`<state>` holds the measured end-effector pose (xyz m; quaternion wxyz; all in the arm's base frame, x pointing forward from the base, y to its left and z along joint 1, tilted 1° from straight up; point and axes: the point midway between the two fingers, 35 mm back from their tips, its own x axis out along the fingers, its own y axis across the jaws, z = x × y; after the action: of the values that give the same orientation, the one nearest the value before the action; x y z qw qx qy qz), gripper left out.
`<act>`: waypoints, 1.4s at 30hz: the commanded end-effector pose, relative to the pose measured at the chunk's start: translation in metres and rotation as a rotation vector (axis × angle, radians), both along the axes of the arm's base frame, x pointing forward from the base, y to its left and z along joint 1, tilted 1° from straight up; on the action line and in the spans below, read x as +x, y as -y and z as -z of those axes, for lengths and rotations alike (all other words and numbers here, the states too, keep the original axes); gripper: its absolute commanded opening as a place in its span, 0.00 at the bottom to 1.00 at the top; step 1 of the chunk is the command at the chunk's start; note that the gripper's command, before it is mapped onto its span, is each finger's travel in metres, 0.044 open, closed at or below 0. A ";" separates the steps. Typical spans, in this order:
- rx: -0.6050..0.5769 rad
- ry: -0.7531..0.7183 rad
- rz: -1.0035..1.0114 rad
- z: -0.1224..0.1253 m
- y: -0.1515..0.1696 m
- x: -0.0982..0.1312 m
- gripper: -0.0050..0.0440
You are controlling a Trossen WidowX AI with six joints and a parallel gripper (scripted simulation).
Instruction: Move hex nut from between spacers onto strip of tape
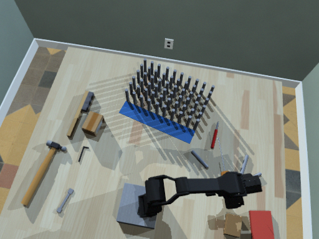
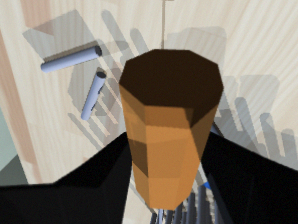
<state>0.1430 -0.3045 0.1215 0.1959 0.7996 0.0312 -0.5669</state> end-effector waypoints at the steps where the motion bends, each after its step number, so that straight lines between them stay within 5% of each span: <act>1: -0.073 -0.016 -0.119 -0.012 -0.006 0.008 0.00; 42: -0.574 -0.337 -1.656 -0.012 -0.099 0.080 0.00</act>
<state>0.2168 -0.2160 0.1242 0.6888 0.4077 0.4664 -0.3766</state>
